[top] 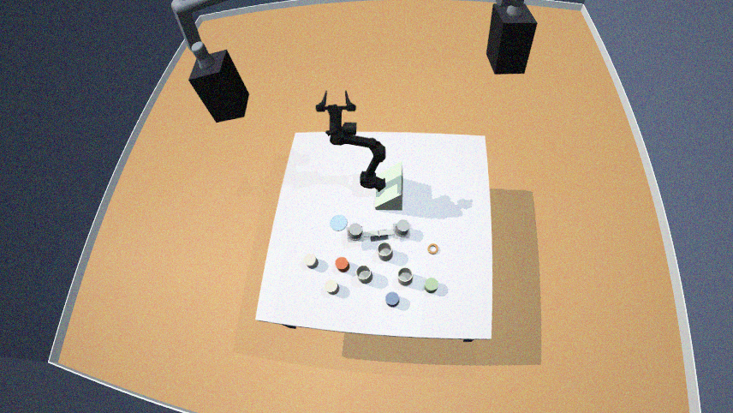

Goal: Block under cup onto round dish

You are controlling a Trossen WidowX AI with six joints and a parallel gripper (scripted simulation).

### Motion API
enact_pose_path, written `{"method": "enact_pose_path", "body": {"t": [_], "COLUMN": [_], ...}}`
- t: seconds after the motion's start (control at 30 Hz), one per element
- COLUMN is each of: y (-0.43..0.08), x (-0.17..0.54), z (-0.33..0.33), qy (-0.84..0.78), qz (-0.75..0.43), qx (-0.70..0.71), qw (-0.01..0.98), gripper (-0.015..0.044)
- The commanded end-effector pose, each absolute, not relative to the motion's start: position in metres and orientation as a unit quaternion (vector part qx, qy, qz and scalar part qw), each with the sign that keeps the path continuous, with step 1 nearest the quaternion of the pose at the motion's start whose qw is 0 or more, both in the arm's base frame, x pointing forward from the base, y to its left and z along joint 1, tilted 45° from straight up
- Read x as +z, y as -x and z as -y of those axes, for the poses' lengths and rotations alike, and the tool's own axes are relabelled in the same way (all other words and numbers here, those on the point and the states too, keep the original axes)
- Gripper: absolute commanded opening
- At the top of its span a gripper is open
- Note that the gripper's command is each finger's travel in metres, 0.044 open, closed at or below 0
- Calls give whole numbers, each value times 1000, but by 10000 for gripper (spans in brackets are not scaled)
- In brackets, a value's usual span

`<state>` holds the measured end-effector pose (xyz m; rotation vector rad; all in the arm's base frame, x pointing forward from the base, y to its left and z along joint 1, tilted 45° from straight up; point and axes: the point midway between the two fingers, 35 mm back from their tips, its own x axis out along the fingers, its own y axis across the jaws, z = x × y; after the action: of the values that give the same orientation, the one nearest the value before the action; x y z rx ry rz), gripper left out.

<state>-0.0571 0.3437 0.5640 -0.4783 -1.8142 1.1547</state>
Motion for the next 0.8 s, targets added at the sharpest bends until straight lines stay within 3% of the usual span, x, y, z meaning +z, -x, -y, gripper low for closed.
{"method": "enact_pose_path", "body": {"t": [0.0, 0.77], "y": [76, 128], "x": [584, 650], "z": [-313, -131], "qy": [155, -77], "qz": [765, 858], "qx": [433, 246], "qw": [450, 444], "gripper": [440, 440]}}
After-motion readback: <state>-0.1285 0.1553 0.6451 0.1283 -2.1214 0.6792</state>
